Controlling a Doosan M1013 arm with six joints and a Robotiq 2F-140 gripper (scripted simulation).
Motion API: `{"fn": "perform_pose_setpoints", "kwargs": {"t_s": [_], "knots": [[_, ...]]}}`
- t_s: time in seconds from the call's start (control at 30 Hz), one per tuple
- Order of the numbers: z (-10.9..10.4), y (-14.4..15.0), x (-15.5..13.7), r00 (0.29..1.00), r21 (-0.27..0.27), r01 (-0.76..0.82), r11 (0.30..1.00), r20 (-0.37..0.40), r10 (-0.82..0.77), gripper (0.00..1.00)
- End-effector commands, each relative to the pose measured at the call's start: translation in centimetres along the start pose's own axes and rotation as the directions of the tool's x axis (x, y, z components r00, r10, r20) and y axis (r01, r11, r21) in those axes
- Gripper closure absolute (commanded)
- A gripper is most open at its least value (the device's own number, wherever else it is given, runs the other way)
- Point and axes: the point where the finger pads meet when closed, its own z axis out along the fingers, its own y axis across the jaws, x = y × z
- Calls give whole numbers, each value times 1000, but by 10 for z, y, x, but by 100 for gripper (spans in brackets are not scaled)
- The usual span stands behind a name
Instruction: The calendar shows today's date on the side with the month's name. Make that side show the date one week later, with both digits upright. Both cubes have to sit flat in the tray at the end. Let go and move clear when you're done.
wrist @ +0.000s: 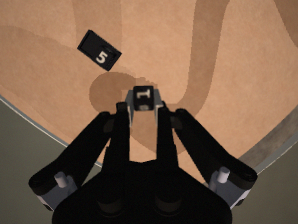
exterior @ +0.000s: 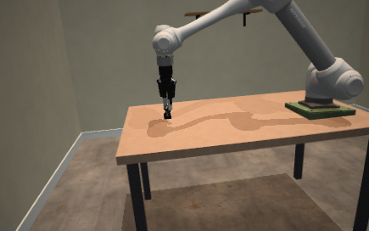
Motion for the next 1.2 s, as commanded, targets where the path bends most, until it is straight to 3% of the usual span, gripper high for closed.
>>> {"fn": "perform_pose_setpoints", "kwargs": {"t_s": [0.0,0.17,0.43,0.73,1.0,1.17], "knots": [[1,1,0,996,-6,6,1000,84,-6,76],[-1,-1,3,977,4,-2,1000,215,1,76],[0,0,7,971,2,0,1000,238,0,76],[1,0,10,889,3,-1,1000,459,-1,76],[2,0,14,880,3,-1,1000,476,0,76],[5,5,13,829,-12,12,1000,560,-3,76]]}}
